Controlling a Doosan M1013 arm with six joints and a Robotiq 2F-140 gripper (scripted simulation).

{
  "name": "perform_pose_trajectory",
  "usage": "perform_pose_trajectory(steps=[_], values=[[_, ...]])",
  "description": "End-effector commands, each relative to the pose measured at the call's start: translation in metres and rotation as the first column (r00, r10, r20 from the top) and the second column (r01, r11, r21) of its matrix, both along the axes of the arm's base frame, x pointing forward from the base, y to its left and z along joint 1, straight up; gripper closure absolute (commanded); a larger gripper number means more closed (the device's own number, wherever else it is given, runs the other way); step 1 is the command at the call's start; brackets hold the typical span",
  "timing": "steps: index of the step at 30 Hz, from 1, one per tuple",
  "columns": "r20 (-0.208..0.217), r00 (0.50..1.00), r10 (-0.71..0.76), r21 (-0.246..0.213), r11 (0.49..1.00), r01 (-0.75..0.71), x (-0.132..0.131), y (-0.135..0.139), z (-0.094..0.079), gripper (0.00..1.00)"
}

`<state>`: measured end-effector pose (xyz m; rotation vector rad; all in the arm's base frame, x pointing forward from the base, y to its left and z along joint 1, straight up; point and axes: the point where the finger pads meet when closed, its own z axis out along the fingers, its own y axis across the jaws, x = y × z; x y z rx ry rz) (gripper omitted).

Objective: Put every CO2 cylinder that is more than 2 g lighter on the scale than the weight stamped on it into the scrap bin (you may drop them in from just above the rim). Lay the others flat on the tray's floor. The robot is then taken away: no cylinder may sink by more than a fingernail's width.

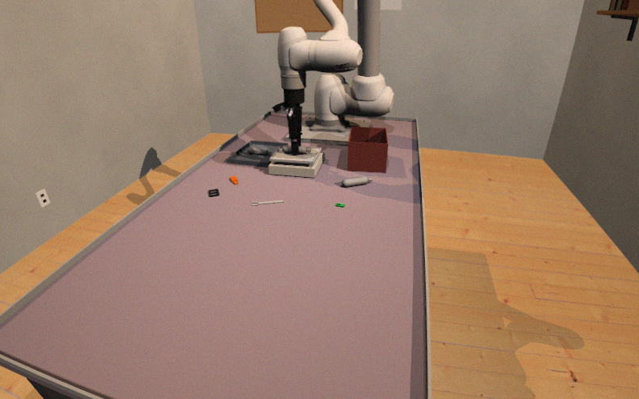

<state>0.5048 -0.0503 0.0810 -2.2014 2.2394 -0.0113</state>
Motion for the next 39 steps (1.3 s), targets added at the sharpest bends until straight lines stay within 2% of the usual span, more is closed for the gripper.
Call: perform_pose_trajectory(steps=[1, 11, 12, 39], values=[[0.001, 1.0, 0.0, 0.0, 1.0, 0.0, 0.0004, 0.0, -0.0008, 0.9], [0.001, 1.0, 0.0, 0.0, 1.0, 0.0, 0.0004, 0.0, -0.0011, 0.9], [0.001, 1.0, 0.0, 0.0, 1.0, 0.0, 0.0004, 0.0, -0.0011, 0.61], [0.001, 1.0, 0.0, 0.0, 1.0, 0.0, 0.0004, 0.0, -0.0011, 0.61]])
